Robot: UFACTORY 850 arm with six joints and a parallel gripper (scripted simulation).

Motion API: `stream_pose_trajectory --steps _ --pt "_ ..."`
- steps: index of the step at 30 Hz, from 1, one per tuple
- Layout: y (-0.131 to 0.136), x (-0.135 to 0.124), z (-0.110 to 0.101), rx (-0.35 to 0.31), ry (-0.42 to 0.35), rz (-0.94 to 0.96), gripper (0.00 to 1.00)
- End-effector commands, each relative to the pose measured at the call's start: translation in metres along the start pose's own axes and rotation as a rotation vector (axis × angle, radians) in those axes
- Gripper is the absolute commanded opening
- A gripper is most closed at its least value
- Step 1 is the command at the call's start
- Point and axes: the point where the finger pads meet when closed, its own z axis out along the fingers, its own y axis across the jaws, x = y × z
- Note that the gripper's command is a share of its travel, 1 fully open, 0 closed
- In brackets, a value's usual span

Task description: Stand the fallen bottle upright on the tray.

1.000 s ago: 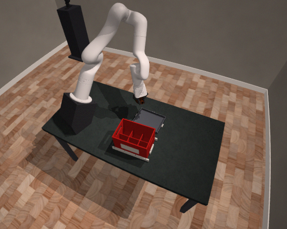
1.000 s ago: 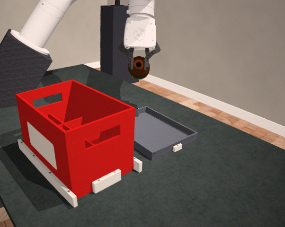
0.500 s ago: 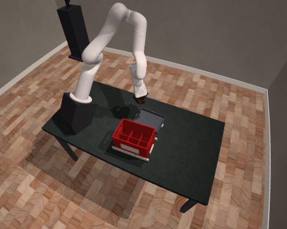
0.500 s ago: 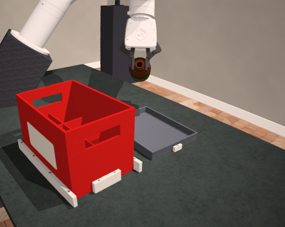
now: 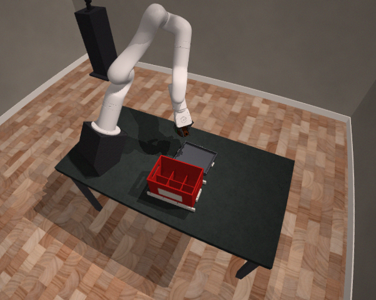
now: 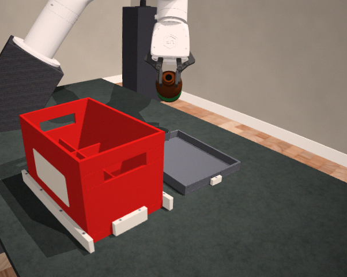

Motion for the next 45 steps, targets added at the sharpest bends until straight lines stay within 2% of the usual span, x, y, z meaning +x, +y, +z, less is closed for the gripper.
stream_pose_trajectory --steps 1,30,45 --pt "-0.0002 -0.0003 -0.0004 0.002 -0.018 -0.001 0.0" --pt "0.0011 0.0006 0.0 -0.002 -0.034 0.0 0.0" --pt "0.0037 0.0018 0.0004 -0.012 -0.125 0.002 0.0"
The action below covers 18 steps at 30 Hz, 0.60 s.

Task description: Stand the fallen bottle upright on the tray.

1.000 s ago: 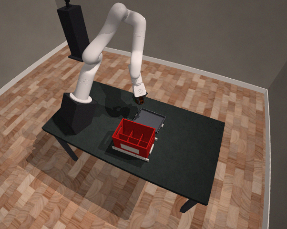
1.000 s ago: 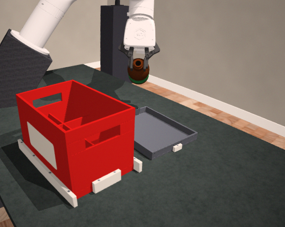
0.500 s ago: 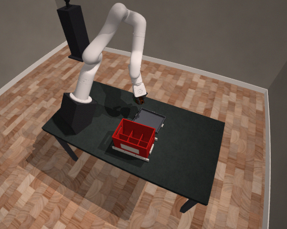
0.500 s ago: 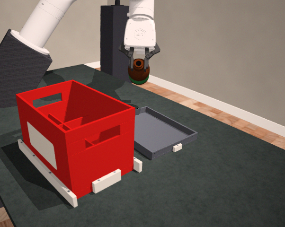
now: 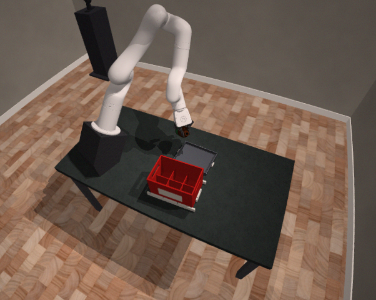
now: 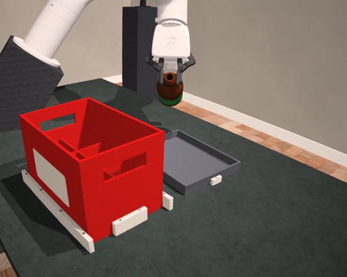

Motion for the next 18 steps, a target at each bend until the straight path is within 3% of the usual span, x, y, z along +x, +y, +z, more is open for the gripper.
stream_pose_trajectory --steps 1,18 --pt "0.0006 -0.0003 -0.0002 0.002 -0.031 -0.001 0.0" --pt "-0.0033 -0.002 -0.0018 0.016 -0.099 -0.005 0.0"
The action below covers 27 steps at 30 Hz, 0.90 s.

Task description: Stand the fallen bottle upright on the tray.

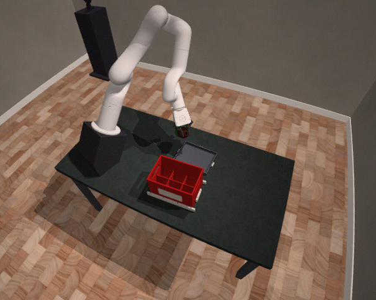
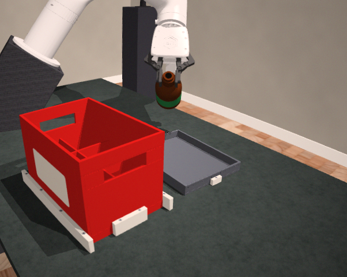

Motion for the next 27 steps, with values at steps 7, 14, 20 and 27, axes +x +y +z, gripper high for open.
stream_pose_trajectory --steps 7,14,20,27 --pt "0.0002 -0.0005 -0.0003 0.001 -0.007 0.0 0.0" --pt "0.0002 -0.0005 -0.0003 0.001 -0.007 0.0 0.0" --pt "0.0003 -0.0005 -0.0002 0.001 -0.008 0.0 0.0" --pt "0.0011 -0.0001 0.0001 -0.001 -0.022 0.001 0.0"
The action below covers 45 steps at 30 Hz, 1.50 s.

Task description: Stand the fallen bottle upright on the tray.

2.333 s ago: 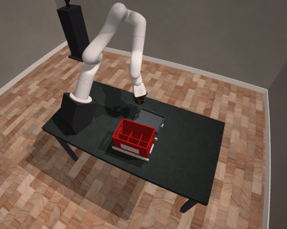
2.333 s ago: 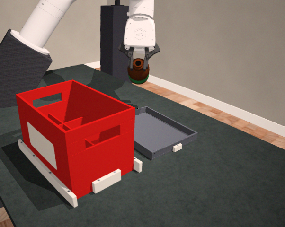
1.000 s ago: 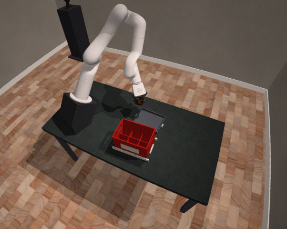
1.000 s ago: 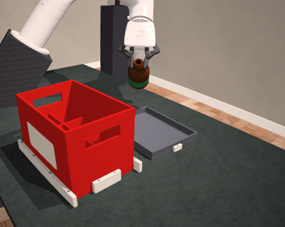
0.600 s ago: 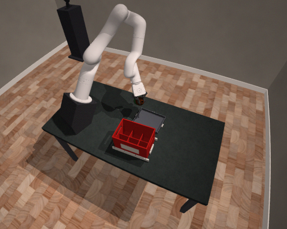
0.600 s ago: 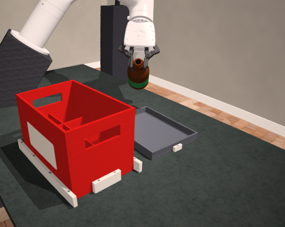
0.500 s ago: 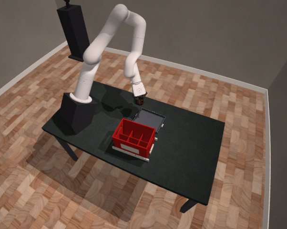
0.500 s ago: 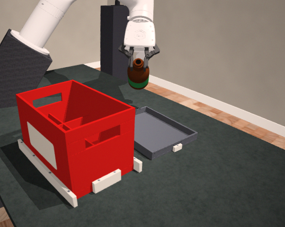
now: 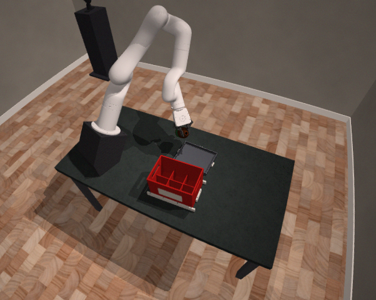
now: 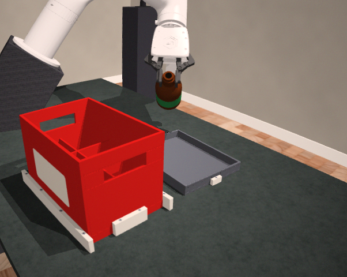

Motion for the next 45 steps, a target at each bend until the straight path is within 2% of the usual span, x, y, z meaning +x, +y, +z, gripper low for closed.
stream_pose_trajectory --steps 1,23,45 --pt "0.0011 0.0 0.0001 -0.003 -0.012 0.001 0.0" --pt "0.0012 0.0004 -0.0003 -0.003 -0.139 0.002 0.0" --pt "0.0 -0.0001 -0.0012 0.001 -0.168 0.0 0.0"
